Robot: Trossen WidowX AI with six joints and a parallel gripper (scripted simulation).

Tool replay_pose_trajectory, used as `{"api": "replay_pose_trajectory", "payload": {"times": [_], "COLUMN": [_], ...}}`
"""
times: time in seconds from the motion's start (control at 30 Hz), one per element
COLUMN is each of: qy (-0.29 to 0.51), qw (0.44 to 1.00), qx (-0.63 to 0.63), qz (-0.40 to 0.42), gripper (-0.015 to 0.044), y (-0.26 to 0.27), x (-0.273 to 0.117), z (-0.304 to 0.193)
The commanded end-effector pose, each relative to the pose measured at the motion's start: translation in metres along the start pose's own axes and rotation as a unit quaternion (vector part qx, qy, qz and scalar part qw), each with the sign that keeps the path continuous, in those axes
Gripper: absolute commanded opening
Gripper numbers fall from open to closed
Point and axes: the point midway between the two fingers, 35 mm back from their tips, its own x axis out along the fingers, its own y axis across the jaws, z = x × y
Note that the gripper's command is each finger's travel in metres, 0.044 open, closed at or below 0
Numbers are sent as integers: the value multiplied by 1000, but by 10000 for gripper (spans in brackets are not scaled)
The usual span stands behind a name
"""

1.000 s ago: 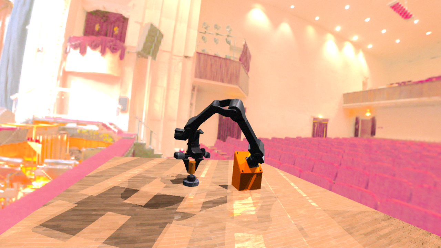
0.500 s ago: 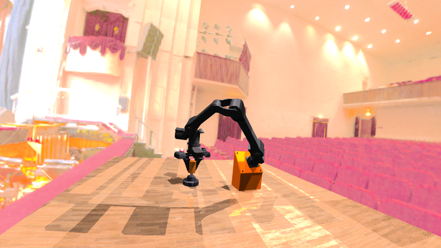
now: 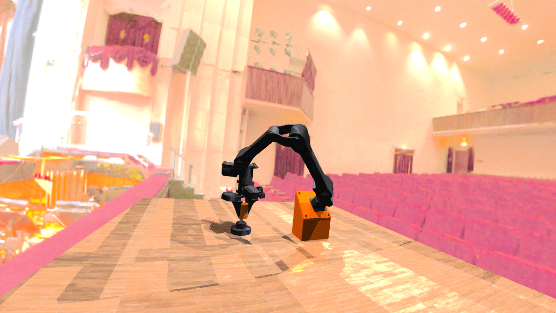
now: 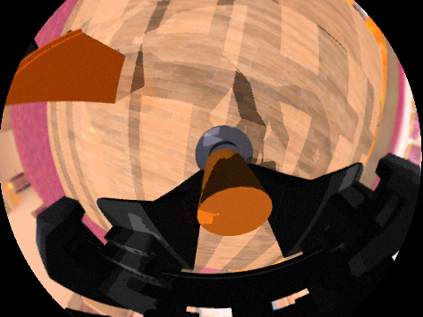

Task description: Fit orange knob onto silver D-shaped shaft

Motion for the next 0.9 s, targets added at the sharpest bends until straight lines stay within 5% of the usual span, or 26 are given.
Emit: {"api": "replay_pose_trajectory", "payload": {"times": [0.0, 0.87], "qy": [2, 2], "qw": [1000, 1000], "qx": [-3, -8], "qz": [0, 0], "gripper": [0, 0], "y": [-1, -2], "x": [-1, -3], "z": [-2, -2]}}
